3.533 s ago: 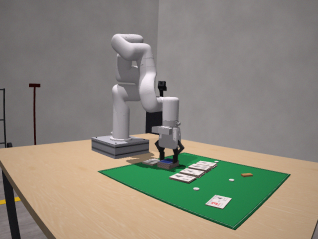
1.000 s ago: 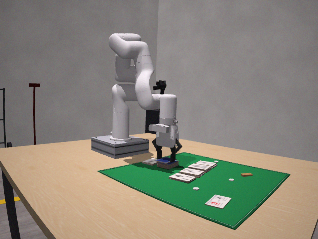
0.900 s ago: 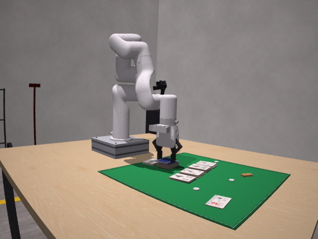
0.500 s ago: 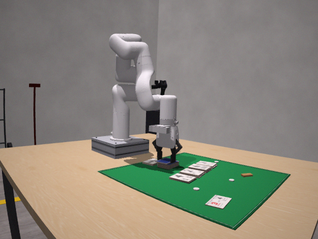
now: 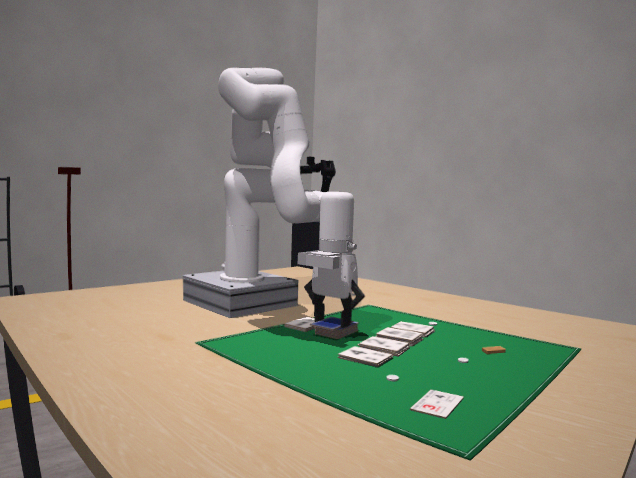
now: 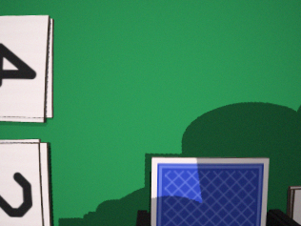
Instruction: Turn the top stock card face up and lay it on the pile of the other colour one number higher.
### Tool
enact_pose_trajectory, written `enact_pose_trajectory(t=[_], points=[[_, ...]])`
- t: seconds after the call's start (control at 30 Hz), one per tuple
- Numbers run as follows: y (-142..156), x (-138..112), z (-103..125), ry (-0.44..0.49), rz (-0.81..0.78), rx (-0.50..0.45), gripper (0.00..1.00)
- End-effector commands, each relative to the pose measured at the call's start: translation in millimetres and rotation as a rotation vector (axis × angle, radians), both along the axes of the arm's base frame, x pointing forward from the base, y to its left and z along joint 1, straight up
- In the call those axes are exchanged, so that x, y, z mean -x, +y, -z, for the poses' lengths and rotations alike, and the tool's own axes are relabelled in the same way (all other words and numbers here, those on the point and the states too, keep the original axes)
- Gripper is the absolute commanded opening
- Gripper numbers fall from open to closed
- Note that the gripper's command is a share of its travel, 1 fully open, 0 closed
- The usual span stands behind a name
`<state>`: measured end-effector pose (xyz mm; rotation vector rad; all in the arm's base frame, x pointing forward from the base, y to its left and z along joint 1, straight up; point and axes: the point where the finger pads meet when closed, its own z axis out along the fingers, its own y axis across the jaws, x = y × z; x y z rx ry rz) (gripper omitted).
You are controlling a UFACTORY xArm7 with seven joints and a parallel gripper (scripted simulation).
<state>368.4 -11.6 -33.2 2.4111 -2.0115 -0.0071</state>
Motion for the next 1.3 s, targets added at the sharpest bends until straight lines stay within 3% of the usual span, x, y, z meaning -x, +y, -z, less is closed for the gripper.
enact_pose_trajectory(t=[0.0, 1.1, 1.13, 1.27], points=[[-0.1, -1.4, -0.9, -0.003, 0.000, 0.001, 0.74], [-0.1, -1.4, 4.6, -0.003, 0.000, 0.001, 0.74], [-0.1, -1.4, 4.6, -0.003, 0.000, 0.001, 0.87], [-0.1, -1.4, 4.6, -0.003, 0.000, 0.001, 0.87]])
